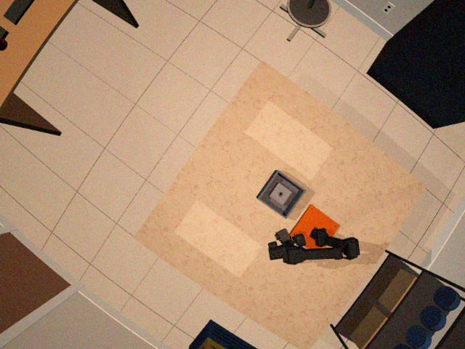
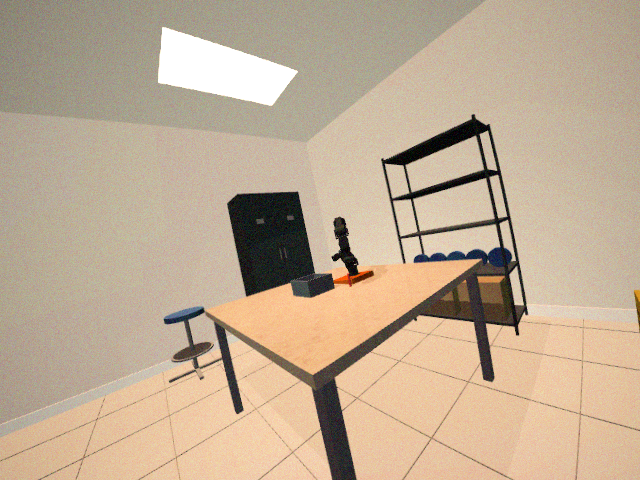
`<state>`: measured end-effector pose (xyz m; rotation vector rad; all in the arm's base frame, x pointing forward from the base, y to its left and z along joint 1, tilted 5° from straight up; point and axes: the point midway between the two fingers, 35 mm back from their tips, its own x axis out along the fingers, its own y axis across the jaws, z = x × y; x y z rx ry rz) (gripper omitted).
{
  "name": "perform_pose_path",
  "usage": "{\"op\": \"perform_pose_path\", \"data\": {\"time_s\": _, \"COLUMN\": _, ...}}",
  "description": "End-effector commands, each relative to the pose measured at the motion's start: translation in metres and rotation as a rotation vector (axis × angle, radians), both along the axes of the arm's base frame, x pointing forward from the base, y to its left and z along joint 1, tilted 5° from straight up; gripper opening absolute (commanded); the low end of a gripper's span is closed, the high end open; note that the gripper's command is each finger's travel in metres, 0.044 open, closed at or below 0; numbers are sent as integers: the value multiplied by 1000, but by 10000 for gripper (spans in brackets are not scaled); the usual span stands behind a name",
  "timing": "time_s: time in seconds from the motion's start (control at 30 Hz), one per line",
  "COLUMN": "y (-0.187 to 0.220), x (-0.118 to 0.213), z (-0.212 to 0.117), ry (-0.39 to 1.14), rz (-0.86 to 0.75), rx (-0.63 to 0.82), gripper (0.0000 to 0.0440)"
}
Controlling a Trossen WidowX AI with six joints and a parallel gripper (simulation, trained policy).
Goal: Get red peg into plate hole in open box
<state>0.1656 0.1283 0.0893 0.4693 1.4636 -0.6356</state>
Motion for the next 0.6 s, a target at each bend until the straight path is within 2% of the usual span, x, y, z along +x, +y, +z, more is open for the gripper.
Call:
{"op": "perform_pose_path", "data": {"time_s": 0.0, "y": -4, "x": 2, "z": -12, "ry": 4, "rz": -23, "rx": -12, "gripper": 438}}
{"op": "perform_pose_path", "data": {"time_s": 0.27, "y": -12, "x": 9, "z": -46, "ry": -13, "rz": -44, "rx": -34, "gripper": 432}}
{"op": "perform_pose_path", "data": {"time_s": 0.33, "y": -14, "x": 10, "z": -53, "ry": -12, "rz": -43, "rx": -41, "gripper": 419}}
{"op": "perform_pose_path", "data": {"time_s": 0.4, "y": -16, "x": 9, "z": -60, "ry": -8, "rz": -41, "rx": -47, "gripper": 382}}
{"op": "perform_pose_path", "data": {"time_s": 0.57, "y": -20, "x": 8, "z": -74, "ry": 11, "rz": -42, "rx": -64, "gripper": 253}}
